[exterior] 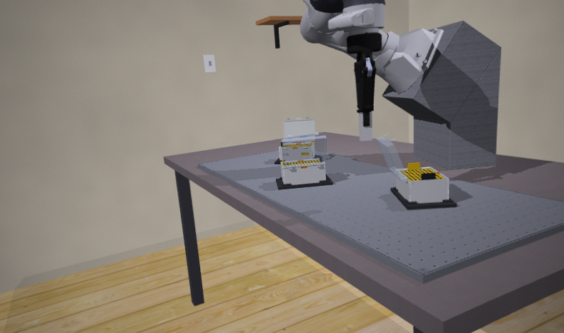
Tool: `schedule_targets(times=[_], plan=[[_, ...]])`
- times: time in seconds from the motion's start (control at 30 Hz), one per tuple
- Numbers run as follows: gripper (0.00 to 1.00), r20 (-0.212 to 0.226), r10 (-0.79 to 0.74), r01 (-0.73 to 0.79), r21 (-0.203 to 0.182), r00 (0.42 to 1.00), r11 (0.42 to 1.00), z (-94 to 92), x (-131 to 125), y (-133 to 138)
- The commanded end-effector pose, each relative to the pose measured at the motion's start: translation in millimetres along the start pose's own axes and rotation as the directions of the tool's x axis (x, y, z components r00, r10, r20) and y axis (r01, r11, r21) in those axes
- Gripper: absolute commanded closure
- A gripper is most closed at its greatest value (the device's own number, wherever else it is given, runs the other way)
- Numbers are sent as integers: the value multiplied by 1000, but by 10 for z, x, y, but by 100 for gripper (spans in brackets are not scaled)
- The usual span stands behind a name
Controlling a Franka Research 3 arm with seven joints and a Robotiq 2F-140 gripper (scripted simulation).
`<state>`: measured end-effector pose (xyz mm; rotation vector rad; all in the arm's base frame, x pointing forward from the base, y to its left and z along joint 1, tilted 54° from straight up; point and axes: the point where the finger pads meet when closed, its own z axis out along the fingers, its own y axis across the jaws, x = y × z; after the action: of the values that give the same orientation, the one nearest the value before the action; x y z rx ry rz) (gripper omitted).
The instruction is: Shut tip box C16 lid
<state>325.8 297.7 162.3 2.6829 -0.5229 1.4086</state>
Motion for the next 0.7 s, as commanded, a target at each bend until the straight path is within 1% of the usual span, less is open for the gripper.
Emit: schedule_targets(times=[0.0, 0.47, 0.67], plan=[[100, 6, 14, -14, 13, 1000, 1000, 42, -24, -40], [100, 6, 14, -14, 13, 1000, 1000, 238, -25, -42], [100, 6, 14, -14, 13, 1000, 1000, 238, -25, -42]])
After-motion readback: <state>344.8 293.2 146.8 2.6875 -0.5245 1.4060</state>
